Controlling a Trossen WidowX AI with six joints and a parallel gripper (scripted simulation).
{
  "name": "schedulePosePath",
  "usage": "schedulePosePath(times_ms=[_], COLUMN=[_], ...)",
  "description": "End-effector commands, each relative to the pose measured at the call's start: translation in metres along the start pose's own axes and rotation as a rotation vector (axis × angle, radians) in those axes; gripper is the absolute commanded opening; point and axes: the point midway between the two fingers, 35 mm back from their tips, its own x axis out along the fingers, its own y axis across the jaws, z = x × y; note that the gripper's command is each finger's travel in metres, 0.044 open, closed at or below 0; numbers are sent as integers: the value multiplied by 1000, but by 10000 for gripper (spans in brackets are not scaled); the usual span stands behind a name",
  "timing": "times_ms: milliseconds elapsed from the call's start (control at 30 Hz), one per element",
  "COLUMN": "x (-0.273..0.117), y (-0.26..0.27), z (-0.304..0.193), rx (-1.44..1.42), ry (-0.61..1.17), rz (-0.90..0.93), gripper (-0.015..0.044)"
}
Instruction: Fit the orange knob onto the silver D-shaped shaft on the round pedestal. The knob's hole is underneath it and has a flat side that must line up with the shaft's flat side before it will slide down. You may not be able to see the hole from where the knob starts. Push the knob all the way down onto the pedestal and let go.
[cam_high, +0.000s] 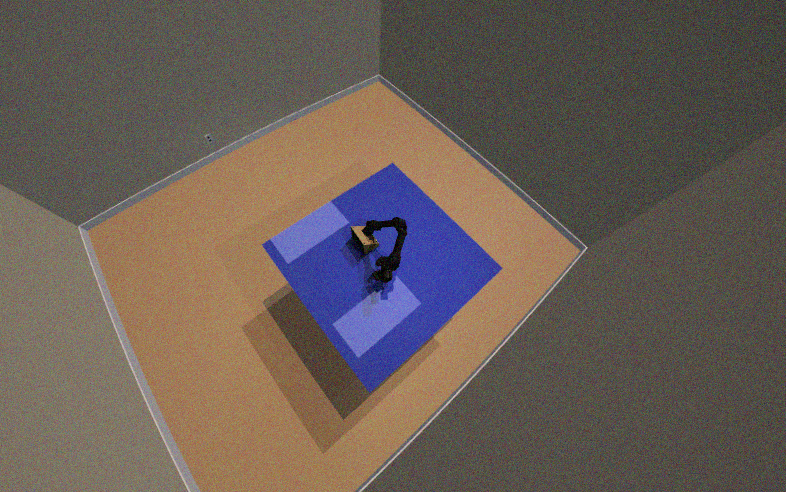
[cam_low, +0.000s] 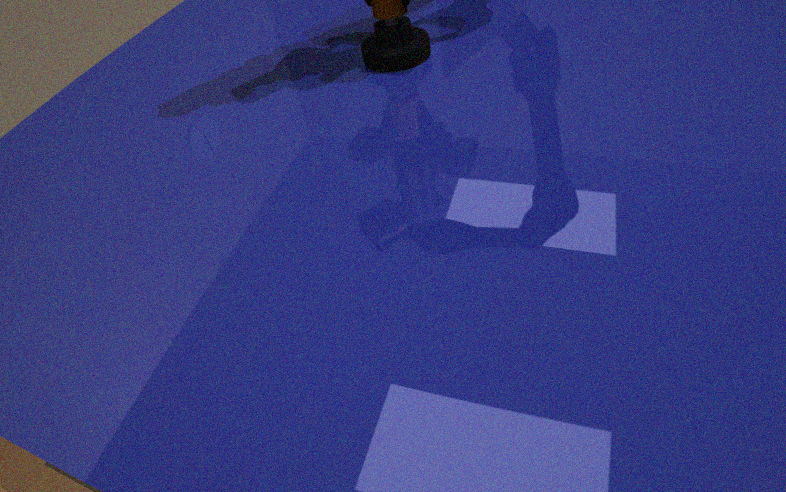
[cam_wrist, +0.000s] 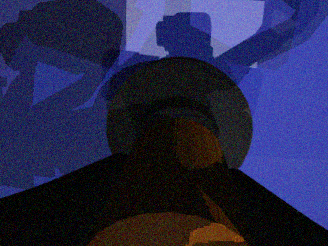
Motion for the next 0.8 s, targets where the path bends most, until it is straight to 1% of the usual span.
schedulePosePath(times_ms=[0,300,533,767], x=[3,12,11,11], y=[0,-1,0,0], z=[-2,-3,-1,-1], rx=[-7,-7,-4,-4], ry=[5,5,-5,-5], rz=[2,2,4,4], gripper=[0,0,0,184])
